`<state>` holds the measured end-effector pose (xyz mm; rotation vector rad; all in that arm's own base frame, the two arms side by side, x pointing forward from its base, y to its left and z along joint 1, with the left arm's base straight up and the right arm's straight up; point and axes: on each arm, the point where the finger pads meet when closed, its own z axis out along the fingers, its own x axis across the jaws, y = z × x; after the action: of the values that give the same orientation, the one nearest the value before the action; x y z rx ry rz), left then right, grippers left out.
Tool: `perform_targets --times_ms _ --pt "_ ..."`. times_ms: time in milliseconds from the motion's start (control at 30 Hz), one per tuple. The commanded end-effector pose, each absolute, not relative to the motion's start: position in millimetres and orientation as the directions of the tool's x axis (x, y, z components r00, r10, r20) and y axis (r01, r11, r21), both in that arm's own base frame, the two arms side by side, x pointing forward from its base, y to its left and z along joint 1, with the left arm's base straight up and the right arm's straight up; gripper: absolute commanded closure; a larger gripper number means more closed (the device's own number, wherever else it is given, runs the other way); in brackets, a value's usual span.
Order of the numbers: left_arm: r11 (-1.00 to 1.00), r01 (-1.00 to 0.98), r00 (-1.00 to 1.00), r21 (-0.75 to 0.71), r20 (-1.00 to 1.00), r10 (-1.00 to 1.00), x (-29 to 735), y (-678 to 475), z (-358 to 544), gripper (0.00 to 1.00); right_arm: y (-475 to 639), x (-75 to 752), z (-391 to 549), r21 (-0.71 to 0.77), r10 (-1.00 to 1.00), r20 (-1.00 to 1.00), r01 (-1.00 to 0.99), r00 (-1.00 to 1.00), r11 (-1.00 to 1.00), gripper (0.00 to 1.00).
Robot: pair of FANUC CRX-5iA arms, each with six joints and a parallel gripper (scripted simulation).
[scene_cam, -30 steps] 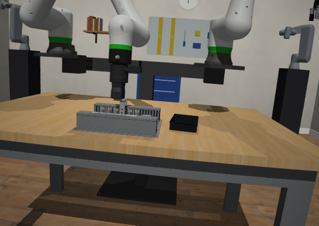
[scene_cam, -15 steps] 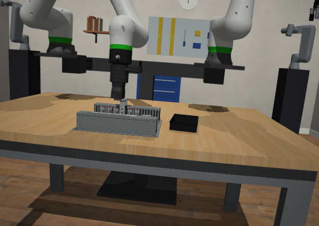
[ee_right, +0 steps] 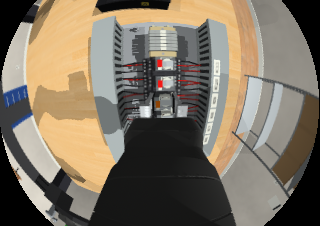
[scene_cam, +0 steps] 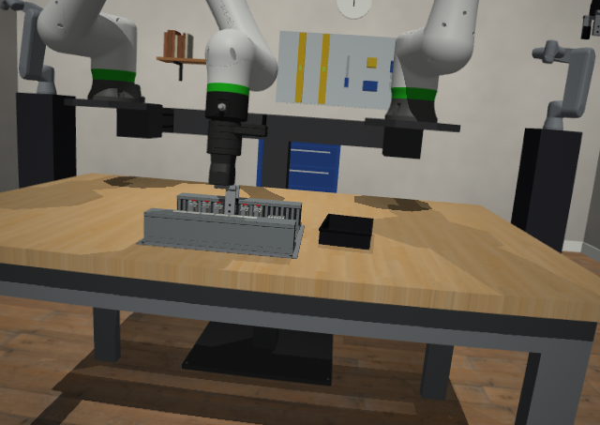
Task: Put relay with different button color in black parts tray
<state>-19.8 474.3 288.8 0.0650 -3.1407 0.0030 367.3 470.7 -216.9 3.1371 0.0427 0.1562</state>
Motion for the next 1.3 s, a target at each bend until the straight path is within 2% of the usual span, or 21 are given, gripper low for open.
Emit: perform_targets --times_ms 0,1267 --pt "0.999 -0.041 -0.999 0.000 0.000 -0.041 -19.6 474.6 289.7 0.00 471.5 368.1 -216.0 0.000 0.027 0.097 0.027 0.995 -1.000 1.00" --pt "0.999 -0.041 -0.999 0.000 0.000 -0.041 -19.6 474.6 289.7 0.00 471.6 369.9 -215.6 0.000 0.027 0.034 0.027 0.999 -1.000 1.00"
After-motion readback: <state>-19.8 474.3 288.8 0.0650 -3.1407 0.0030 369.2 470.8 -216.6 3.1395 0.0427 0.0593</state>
